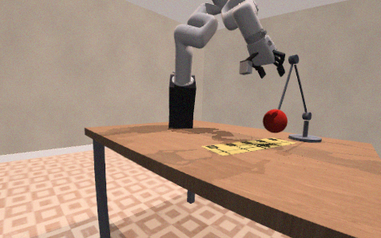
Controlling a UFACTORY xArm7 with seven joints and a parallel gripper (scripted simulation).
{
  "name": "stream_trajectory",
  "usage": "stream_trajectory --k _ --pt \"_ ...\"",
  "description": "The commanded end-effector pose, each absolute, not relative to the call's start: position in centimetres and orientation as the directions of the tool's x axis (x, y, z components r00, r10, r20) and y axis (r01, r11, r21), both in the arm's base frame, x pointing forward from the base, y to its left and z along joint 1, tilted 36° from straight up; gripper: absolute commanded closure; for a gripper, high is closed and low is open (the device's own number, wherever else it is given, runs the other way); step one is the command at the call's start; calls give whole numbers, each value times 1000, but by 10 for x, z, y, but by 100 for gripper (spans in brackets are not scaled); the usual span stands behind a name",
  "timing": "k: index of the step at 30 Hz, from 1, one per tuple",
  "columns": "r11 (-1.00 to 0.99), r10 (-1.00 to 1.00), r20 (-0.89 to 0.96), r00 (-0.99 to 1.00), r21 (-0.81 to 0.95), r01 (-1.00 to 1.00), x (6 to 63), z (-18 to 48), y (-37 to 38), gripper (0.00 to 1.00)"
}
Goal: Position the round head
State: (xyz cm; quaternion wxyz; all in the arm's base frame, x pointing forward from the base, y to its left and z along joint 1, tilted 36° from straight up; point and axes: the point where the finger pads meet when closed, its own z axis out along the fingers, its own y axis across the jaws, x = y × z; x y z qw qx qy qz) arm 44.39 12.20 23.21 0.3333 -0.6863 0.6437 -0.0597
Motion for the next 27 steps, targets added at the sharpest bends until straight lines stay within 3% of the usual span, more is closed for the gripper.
stream_trajectory --k 1,27 --pt "53 -946 -298 128 -534 -844 444 233 131 0" --pt "52 -940 -310 139 -535 -843 474 187 147 0"
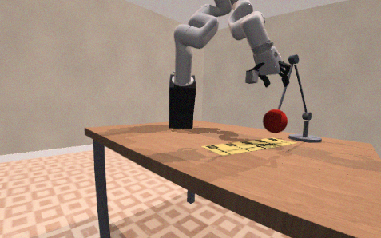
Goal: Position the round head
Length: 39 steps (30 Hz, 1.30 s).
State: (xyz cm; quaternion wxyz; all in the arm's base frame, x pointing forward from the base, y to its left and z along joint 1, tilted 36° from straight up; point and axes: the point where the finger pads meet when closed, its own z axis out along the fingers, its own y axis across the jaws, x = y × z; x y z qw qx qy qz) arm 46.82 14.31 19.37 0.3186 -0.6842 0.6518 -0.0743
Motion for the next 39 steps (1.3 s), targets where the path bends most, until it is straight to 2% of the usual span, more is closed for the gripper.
stream_trajectory --k 1,39 --pt "52 -941 -310 138 -534 -844 475 186 148 0" --pt "53 -946 -297 128 -533 -844 505 139 168 0"
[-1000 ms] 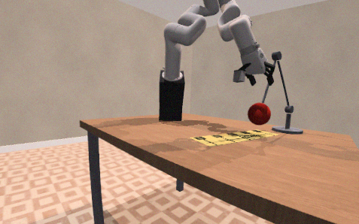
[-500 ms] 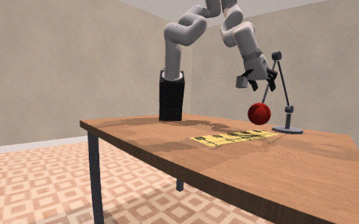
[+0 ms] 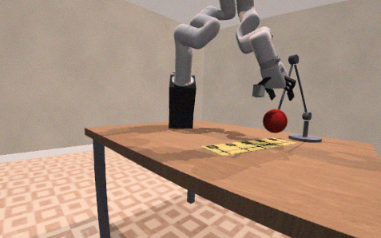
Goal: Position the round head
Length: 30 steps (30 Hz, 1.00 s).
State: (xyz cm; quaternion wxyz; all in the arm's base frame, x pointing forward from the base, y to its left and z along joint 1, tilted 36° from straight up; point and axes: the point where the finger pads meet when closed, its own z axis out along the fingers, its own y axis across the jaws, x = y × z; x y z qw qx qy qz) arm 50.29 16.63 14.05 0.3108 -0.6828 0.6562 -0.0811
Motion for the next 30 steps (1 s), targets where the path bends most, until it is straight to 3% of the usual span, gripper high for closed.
stream_trajectory --k 1,4,5,30 --pt "53 -946 -297 128 -533 -844 506 139 169 0" --pt "53 -946 -297 128 -533 -844 506 138 169 0" --pt "53 -946 -297 128 -533 -844 506 138 169 100" --pt "53 -946 -297 128 -533 -845 505 139 169 100"
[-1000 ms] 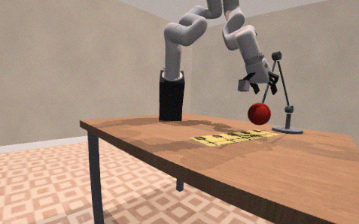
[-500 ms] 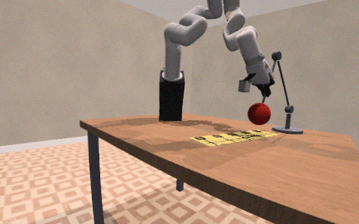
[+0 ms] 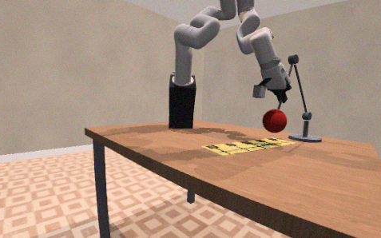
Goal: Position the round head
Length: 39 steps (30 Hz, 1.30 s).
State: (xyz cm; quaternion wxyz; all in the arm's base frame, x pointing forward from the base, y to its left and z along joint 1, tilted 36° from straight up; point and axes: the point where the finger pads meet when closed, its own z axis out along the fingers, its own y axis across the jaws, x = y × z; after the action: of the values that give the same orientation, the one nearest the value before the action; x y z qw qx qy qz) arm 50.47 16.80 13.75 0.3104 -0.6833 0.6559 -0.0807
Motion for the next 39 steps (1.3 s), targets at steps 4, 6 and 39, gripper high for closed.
stream_trajectory --k 4,6,39 --pt "53 -946 -297 128 -533 -845 505 139 169 100" --pt "53 -946 -297 128 -533 -845 505 139 169 100" --pt "49 -946 -296 131 -532 -845 497 148 101 100"
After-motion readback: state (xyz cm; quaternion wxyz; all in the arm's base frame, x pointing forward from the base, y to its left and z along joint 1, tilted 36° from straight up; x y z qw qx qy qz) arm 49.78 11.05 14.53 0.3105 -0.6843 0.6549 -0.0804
